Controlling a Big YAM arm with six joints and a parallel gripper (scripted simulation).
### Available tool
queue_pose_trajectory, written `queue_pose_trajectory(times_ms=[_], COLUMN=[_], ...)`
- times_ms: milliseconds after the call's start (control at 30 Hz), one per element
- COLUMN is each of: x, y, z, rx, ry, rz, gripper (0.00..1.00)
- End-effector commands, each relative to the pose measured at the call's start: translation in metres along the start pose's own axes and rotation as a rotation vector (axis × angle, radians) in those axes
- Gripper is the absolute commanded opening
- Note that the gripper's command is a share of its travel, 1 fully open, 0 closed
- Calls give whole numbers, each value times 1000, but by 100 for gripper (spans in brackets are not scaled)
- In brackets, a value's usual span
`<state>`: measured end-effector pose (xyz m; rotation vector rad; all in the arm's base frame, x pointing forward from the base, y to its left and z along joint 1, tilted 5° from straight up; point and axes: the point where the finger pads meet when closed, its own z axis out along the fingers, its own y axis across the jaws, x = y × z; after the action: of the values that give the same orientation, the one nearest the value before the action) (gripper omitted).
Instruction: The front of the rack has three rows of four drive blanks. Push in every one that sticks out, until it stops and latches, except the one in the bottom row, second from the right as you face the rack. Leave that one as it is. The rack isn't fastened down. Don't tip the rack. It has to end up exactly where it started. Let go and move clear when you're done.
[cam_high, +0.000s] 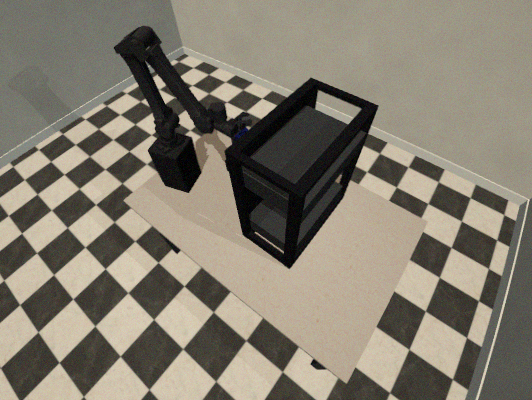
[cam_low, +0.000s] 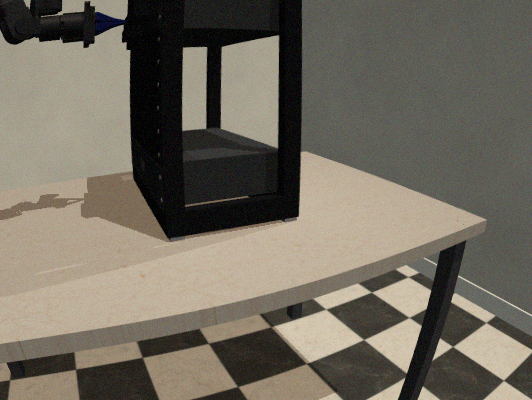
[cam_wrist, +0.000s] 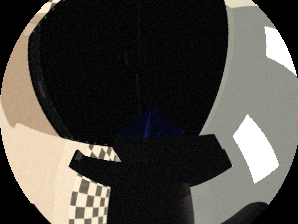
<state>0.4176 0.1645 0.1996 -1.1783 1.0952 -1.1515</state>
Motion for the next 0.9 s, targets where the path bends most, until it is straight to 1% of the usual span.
queue_pose_trajectory(times_ms=[0, 433, 633, 700, 867], x=[-2, -2, -2, -2, -1], y=[-4, -4, -3, -3, -2], z=[26, 27, 40, 40, 50], rx=[7, 7, 7, 7, 7], ry=[14, 14, 14, 14, 14], rz=[11, 11, 11, 11, 11], gripper=[0, 0, 0, 0, 0])
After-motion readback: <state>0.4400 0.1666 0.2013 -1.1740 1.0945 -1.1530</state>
